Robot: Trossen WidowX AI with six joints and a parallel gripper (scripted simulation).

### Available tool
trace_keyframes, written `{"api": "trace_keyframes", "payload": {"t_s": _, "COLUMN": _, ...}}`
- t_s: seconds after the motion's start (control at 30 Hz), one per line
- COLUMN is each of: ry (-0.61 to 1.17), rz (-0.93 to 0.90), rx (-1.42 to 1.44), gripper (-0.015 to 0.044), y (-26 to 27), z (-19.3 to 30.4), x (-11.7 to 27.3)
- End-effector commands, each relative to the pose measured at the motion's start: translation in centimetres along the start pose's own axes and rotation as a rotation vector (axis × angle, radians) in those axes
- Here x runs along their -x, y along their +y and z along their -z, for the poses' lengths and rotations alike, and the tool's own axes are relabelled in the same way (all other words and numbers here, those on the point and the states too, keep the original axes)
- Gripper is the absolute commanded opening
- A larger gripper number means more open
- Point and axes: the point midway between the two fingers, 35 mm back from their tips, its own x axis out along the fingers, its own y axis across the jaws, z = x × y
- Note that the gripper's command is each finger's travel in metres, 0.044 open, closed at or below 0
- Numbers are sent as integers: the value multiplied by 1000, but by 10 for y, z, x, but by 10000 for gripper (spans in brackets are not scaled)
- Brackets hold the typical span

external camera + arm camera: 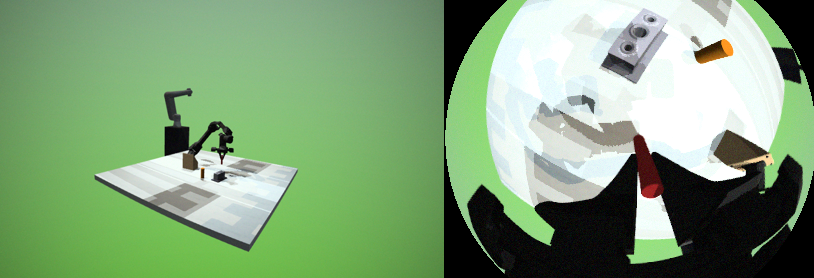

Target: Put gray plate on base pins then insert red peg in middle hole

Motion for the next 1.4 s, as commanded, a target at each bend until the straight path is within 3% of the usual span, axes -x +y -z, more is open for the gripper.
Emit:
{"api": "trace_keyframes", "payload": {"t_s": 0.0, "ry": -7, "rz": 1, "rx": 6, "gripper": 0, "y": 2, "z": -14, "x": 2}}
{"api": "trace_keyframes", "payload": {"t_s": 1.37, "ry": -1, "rz": 3, "rx": 22, "gripper": 0, "y": -10, "z": -140, "x": -5}}
